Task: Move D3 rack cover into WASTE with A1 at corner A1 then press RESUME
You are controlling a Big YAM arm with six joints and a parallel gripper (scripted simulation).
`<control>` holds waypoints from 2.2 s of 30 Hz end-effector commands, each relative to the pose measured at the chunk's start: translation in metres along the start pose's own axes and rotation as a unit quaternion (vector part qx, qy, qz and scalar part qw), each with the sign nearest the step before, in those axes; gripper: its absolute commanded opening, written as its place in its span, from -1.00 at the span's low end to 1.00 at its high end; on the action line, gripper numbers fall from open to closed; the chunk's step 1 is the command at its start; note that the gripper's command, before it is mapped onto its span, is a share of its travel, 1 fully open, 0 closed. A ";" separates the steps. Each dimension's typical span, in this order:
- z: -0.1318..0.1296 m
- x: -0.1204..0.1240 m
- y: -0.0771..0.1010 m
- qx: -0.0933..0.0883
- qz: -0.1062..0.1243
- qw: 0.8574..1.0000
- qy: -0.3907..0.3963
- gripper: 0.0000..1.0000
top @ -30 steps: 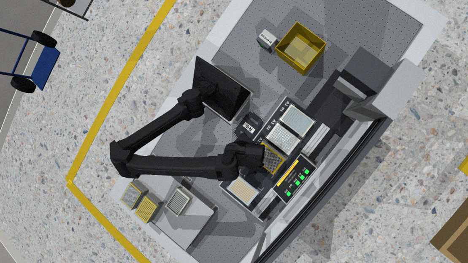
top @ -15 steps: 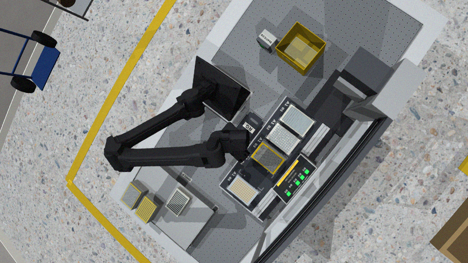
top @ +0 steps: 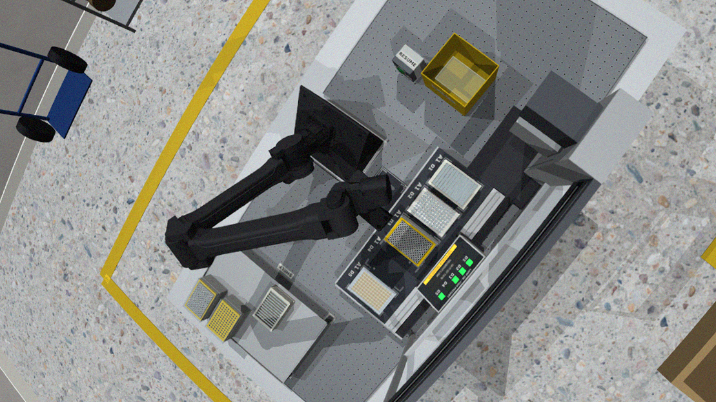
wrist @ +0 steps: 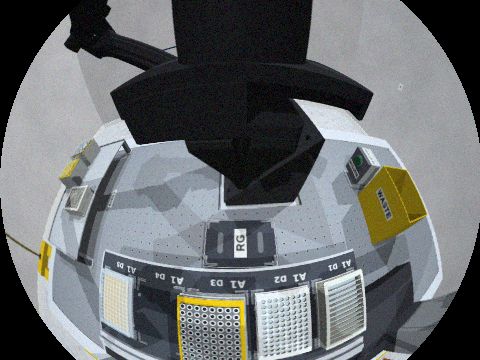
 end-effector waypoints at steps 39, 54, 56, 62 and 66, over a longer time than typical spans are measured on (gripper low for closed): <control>0.188 -0.014 0.020 -0.024 -0.023 0.999 -0.005 -1.00; 0.239 -0.012 0.020 -0.025 -0.022 0.999 -0.040 -1.00; 0.249 -0.012 0.020 -0.025 -0.022 0.999 -0.039 -1.00; 0.270 -0.011 0.020 -0.026 -0.021 0.999 -0.039 -1.00; 0.289 -0.011 0.020 -0.026 -0.021 0.999 -0.039 -1.00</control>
Point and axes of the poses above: the point where the finger pads meet when closed, its own y axis back along the fingers, its own z axis across the jaws, x = y × z, the point moved 6 cm from there along y, back along the fingers, and after that the axes turned 3 degrees about y, right-handed, at the moved point
